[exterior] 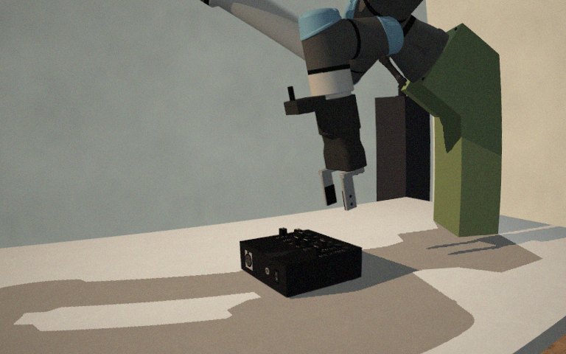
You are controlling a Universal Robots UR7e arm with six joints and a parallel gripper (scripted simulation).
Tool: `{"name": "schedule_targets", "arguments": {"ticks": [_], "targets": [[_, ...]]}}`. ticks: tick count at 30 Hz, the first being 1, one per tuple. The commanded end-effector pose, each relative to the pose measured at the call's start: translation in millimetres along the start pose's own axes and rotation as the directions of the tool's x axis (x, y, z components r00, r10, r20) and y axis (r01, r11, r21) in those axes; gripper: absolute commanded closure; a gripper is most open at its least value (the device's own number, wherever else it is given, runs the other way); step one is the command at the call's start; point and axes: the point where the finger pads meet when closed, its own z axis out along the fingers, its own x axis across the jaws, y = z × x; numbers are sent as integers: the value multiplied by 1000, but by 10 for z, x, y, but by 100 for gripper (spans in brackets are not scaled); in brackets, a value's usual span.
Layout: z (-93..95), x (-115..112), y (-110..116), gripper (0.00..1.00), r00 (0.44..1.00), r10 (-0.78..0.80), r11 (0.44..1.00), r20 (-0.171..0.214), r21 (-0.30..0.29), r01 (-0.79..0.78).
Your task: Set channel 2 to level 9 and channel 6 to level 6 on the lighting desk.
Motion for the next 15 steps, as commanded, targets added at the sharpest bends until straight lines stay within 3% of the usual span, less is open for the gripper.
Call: {"name": "schedule_targets", "arguments": {"ticks": [1,15], "targets": [[-11,1,-15,0,1000,19,1000,0,3,-19],[-100,17,-151,0,972,235,972,5,28,-235]]}}
